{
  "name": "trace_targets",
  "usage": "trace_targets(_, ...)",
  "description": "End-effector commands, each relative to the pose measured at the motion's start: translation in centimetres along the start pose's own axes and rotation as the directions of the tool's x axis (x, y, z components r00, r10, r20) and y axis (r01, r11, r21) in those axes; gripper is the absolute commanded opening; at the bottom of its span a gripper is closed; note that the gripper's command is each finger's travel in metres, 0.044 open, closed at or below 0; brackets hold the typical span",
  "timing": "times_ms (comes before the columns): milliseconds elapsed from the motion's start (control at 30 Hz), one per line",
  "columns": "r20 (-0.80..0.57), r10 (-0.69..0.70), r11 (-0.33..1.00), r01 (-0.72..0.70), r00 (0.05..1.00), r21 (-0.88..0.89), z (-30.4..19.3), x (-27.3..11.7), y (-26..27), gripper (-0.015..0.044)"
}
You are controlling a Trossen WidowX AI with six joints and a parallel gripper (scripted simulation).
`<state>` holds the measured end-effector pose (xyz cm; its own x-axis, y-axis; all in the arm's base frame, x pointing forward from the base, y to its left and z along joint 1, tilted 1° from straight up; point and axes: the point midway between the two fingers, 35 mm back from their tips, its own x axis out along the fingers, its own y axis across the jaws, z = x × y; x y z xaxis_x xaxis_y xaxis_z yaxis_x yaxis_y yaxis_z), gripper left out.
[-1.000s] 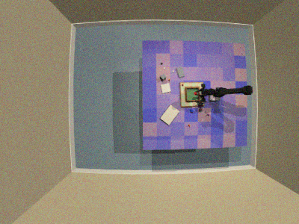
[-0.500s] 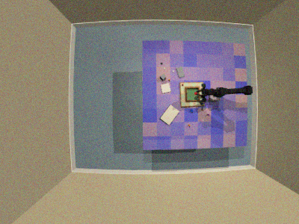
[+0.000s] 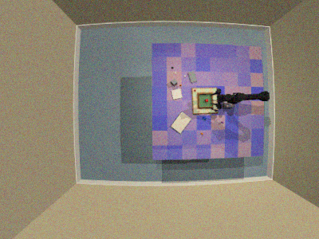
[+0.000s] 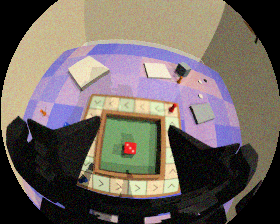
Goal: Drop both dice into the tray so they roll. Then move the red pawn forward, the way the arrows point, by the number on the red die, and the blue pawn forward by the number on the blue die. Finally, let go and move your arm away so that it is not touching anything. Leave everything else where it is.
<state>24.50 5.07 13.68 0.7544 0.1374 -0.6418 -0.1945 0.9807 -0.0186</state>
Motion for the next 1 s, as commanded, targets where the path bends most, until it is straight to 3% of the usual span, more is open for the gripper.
trace_targets(0,-0.013,-0.003,1.0,0.003,1.0,0.004,0.3,-0.4,0.0,0.044)
trace_targets(233,-0.335,-0.002,1.0,0.003,0.942,0.001,-0.1,1.3,-0.1,0.044)
trace_targets(567,-0.722,0.001,1.0,0.003,0.692,0.004,-1.2,3.8,-0.1,0.044)
trace_targets(633,-0.741,0.001,1.0,0.003,0.671,0.005,-1.3,3.9,-0.1,0.044)
trace_targets(700,-0.699,-0.003,1.0,0.002,0.715,-0.001,-1.3,3.7,-0.1,0.044)
trace_targets(900,-0.712,0.013,1.0,-0.003,0.702,0.015,-1.1,4.7,3.7,0.0282)
trace_targets(967,-0.72,0.019,0.999,0.006,0.694,0.032,-1.1,5.3,6.2,0.0275)
